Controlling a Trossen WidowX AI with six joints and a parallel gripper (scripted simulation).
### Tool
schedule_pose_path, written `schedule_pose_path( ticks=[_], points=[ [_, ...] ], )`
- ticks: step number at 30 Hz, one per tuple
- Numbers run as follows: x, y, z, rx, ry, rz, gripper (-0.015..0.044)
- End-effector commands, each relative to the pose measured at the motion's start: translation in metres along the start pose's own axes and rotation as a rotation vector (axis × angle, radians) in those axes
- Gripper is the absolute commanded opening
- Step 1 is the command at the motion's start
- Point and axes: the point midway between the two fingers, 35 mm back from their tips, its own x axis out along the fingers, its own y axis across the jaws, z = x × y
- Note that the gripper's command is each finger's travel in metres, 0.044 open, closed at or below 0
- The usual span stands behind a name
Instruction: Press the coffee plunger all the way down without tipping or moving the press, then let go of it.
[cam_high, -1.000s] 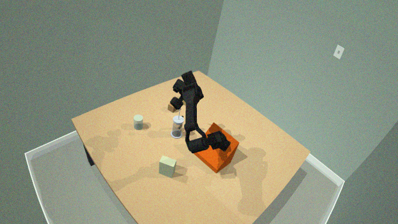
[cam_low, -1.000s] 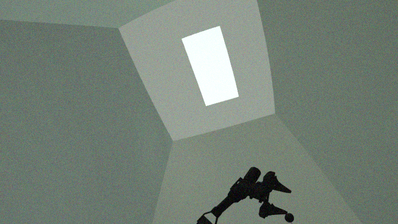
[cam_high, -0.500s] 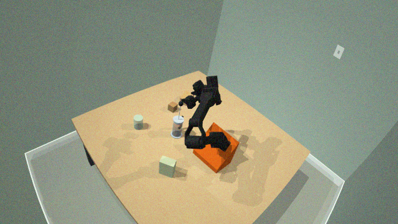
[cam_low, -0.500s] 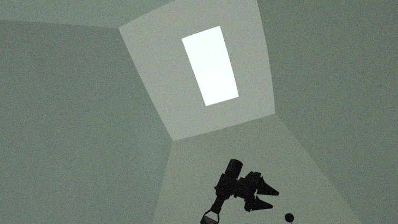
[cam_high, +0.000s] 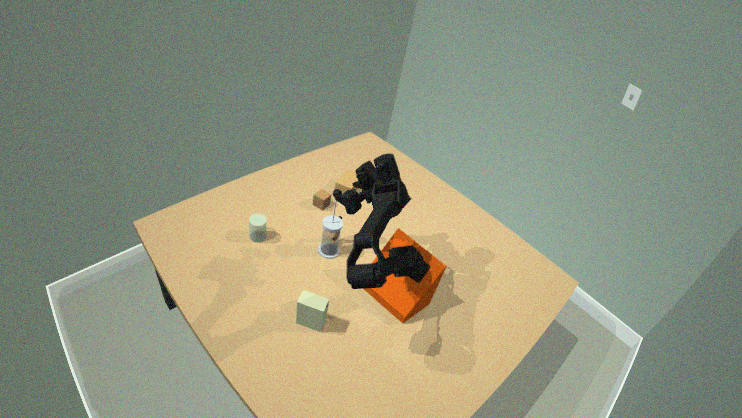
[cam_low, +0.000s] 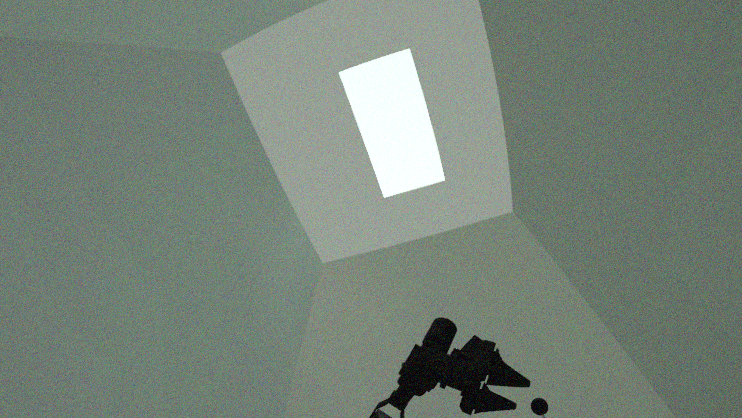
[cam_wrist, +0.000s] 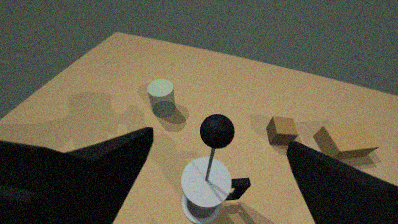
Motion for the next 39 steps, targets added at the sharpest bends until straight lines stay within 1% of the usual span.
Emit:
schedule_pose_path(
  ticks=[1,22,34,39],
  points=[
    [0.006,-0.002,-0.004,0.013,0.008,-0.005,0.0440],
    [0.036,0.001,-0.004,0.013,-0.001,0.001,0.0440],
    [0.036,0.001,-0.004,0.013,-0.001,0.001,0.0125],
    [0.036,0.001,-0.004,0.013,-0.001,0.001,0.0116]
  ],
)
